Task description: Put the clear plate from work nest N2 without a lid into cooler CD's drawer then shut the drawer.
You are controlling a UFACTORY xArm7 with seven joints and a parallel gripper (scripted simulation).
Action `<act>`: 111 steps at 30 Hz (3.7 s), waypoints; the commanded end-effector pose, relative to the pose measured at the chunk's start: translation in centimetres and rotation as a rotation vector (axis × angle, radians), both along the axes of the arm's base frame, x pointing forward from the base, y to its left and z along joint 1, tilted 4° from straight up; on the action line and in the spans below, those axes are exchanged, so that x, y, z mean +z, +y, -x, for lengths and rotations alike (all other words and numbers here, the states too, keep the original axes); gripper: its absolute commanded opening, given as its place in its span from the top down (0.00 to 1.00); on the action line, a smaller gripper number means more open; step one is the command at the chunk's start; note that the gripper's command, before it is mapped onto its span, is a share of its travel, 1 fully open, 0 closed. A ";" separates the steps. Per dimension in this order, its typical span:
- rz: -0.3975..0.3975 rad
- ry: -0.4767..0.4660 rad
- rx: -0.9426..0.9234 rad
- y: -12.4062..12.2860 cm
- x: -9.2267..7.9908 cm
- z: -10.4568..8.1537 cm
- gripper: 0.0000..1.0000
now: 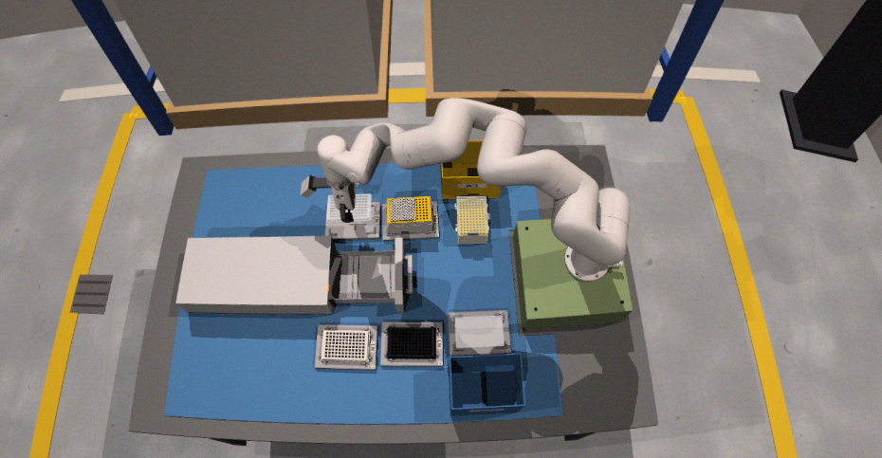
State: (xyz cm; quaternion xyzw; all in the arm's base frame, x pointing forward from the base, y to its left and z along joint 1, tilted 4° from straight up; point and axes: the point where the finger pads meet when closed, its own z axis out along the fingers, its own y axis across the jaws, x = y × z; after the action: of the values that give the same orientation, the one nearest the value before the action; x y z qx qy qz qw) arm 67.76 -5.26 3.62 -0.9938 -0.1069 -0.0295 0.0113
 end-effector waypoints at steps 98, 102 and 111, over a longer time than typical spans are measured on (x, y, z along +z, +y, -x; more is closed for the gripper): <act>0.082 -0.045 1.397 9.3 6.5 6.1 1.00; 0.090 -0.049 1.530 10.2 6.5 6.7 1.00; 0.092 -0.049 1.560 11.8 6.5 7.7 1.00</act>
State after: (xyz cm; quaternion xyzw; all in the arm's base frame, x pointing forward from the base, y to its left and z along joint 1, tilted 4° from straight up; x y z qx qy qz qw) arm 60.27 5.97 9.87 -0.6311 -0.7751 -0.0285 -0.0127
